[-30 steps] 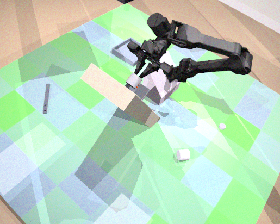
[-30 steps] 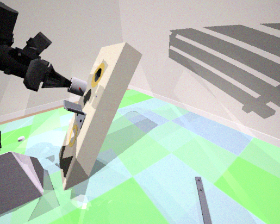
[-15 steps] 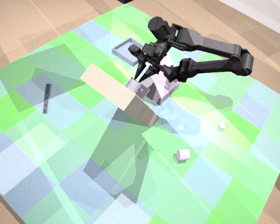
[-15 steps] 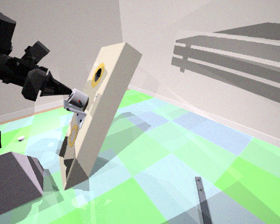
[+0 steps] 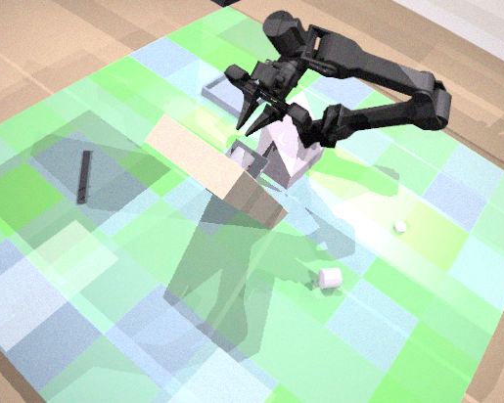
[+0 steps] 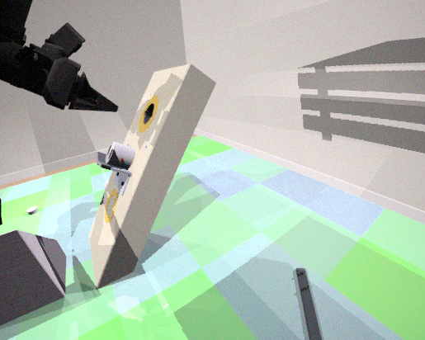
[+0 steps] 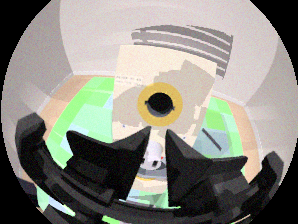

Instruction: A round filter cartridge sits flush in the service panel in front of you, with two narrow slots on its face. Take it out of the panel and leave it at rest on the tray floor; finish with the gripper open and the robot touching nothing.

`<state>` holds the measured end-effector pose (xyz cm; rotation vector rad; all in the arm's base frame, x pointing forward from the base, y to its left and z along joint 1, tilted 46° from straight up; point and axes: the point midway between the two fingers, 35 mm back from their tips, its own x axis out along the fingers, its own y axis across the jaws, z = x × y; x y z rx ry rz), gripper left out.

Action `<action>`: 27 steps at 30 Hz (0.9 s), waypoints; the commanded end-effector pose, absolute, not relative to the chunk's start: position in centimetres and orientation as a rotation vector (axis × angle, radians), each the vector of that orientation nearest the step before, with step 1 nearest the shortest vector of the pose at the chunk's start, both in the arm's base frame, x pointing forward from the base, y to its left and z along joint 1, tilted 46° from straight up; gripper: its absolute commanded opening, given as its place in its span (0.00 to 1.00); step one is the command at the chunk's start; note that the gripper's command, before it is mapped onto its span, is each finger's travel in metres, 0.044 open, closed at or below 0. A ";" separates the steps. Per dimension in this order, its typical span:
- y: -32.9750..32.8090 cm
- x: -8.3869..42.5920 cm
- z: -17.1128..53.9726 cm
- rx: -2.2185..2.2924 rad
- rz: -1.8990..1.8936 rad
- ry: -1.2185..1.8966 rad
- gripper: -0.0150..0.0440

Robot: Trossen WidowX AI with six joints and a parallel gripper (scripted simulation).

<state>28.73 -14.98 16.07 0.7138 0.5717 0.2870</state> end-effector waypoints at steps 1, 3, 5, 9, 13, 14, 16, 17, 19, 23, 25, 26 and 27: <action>-15.9 29.5 17.2 0.722 0.289 0.572 0.40; -16.0 29.5 17.3 0.722 0.288 0.572 0.45; -16.8 29.6 18.1 0.719 0.288 0.573 0.54; -19.3 29.6 20.4 0.711 0.287 0.573 0.71; -21.1 29.3 22.3 0.706 0.287 0.569 0.89; -21.2 29.3 22.4 0.706 0.287 0.569 0.94; -20.5 29.2 21.6 0.707 0.293 0.601 0.85; -19.8 29.0 20.6 0.707 0.303 0.641 0.80; -17.6 28.2 18.1 0.704 0.335 0.747 0.77; -13.3 25.9 14.1 0.687 0.430 0.953 0.77; -12.5 25.4 13.6 0.683 0.450 0.987 0.77; -12.5 25.4 13.6 0.683 0.450 0.987 0.77; -12.5 25.4 13.6 0.683 0.450 0.987 0.77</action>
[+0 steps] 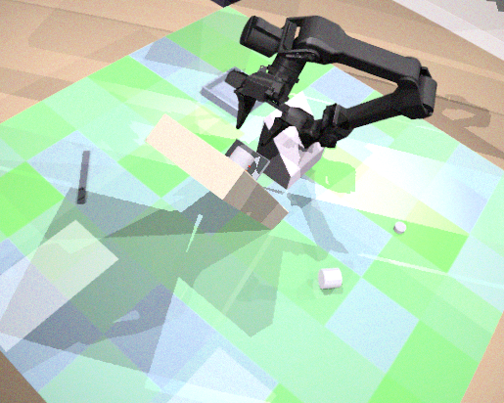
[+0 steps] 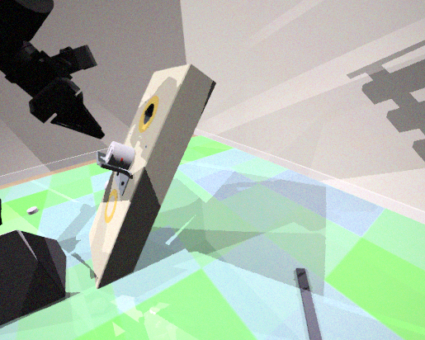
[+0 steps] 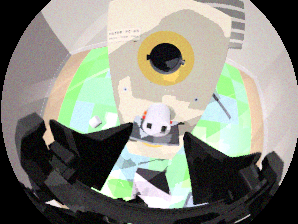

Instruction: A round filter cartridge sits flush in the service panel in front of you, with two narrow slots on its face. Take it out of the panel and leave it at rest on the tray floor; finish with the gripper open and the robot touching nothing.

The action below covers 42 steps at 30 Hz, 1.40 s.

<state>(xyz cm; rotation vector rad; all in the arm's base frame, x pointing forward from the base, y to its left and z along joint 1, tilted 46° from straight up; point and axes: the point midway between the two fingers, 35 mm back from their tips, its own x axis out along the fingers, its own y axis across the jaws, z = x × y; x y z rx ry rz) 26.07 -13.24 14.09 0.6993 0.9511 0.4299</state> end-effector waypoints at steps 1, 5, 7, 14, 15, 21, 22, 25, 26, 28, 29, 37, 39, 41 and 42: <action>-12.5 25.4 13.6 0.683 0.450 0.987 0.77; -12.2 25.7 13.2 0.682 0.449 0.988 0.77; -12.0 25.9 13.0 0.682 0.449 0.988 0.77; -11.4 26.4 12.3 0.681 0.448 0.988 0.77; -11.3 26.5 12.2 0.681 0.448 0.988 0.77; -10.6 27.0 11.7 0.681 0.448 0.987 0.77; -10.5 27.1 11.6 0.681 0.448 0.987 0.77; -10.2 27.3 11.3 0.681 0.449 0.987 0.77; -10.1 27.4 11.2 0.681 0.449 0.986 0.77; -9.9 27.5 11.0 0.681 0.449 0.986 0.77; -9.8 27.6 10.9 0.682 0.450 0.986 0.77; -9.6 27.8 10.8 0.673 0.451 0.986 0.74; -9.6 27.8 10.8 0.673 0.451 0.986 0.71; -9.6 27.8 10.8 0.673 0.451 0.986 0.69; -9.6 27.8 10.8 0.673 0.451 0.986 0.68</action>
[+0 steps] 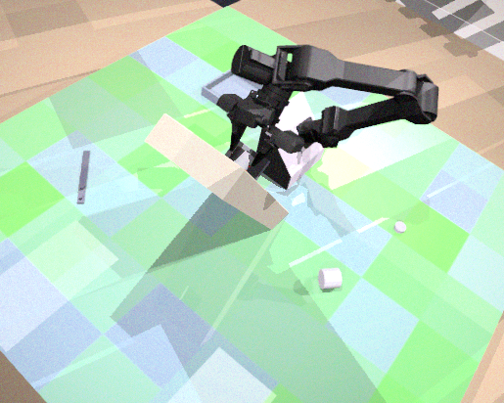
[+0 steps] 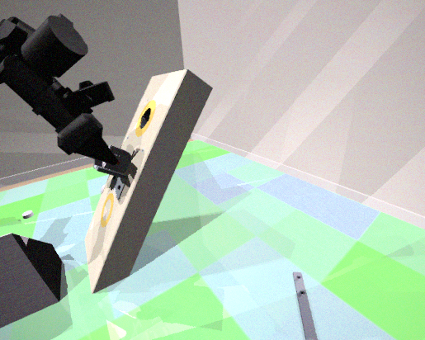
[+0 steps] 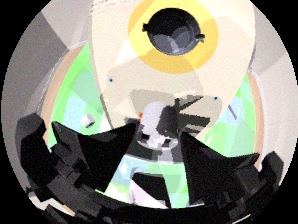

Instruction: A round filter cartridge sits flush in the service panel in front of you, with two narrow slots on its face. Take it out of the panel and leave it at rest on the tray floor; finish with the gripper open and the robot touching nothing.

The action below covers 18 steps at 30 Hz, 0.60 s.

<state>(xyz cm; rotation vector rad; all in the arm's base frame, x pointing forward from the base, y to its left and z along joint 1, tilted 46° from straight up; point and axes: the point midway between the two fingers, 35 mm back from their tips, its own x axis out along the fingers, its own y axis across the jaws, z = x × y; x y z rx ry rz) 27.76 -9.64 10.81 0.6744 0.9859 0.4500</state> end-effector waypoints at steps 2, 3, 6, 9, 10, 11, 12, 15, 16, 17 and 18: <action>-9.6 27.8 10.8 0.673 0.451 0.986 0.66; -9.6 27.8 10.8 0.673 0.451 0.986 0.65; -9.6 27.8 10.8 0.673 0.451 0.986 0.61; -9.6 27.8 10.8 0.673 0.451 0.986 0.58; -9.6 27.8 10.8 0.673 0.451 0.986 0.53; -9.6 27.8 10.8 0.673 0.451 0.986 0.49; -9.6 27.8 10.8 0.673 0.451 0.986 0.45; -9.9 28.0 11.1 0.673 0.451 0.986 0.31; -10.1 28.2 11.3 0.674 0.451 0.986 0.27; -10.2 28.4 11.5 0.674 0.451 0.986 0.25; -10.4 28.6 11.7 0.675 0.451 0.985 0.25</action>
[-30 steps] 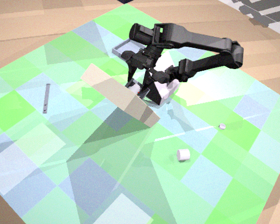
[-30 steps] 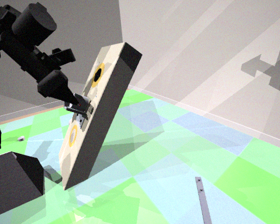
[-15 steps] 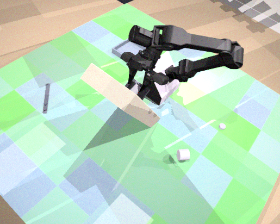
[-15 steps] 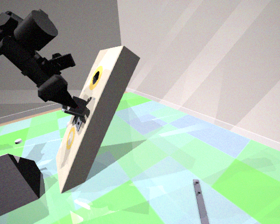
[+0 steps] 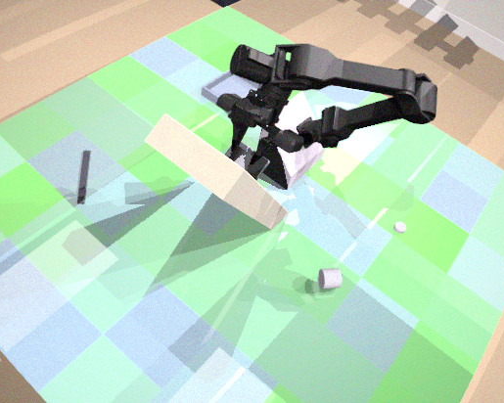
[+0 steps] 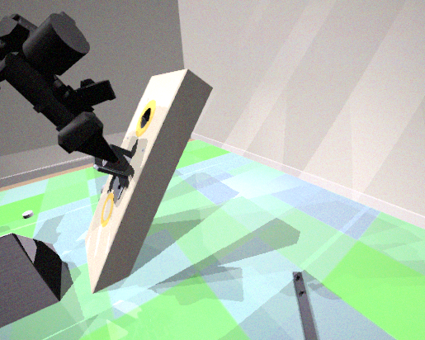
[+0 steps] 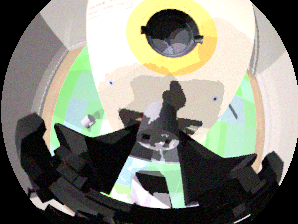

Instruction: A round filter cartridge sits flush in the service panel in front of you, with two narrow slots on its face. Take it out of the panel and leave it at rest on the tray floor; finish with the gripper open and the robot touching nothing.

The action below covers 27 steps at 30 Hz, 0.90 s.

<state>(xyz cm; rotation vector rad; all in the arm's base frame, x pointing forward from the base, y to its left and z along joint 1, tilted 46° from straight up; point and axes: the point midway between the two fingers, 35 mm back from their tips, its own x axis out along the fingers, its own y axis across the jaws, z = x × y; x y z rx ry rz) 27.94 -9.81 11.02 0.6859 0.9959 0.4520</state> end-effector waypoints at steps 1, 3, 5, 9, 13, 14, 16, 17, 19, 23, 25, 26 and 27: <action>-10.6 28.8 11.9 0.675 0.451 0.985 0.25; -10.9 29.1 12.2 0.676 0.451 0.985 0.25; -11.0 29.2 12.4 0.676 0.451 0.985 0.25; -12.4 28.5 13.3 0.680 0.438 0.985 0.25; -13.9 27.6 14.6 0.686 0.426 0.985 0.25; -14.2 27.4 14.9 0.688 0.423 0.984 0.25; -14.9 26.8 15.5 0.692 0.417 0.983 0.25; -15.2 26.6 15.9 0.694 0.415 0.983 0.25; -15.9 26.0 16.5 0.698 0.410 0.981 0.25; -16.9 25.0 17.7 0.706 0.404 0.977 0.25; -17.1 25.1 17.5 0.704 0.405 0.978 0.25; -17.4 25.2 17.2 0.703 0.407 0.978 0.25; -17.7 25.3 16.8 0.701 0.409 0.979 0.25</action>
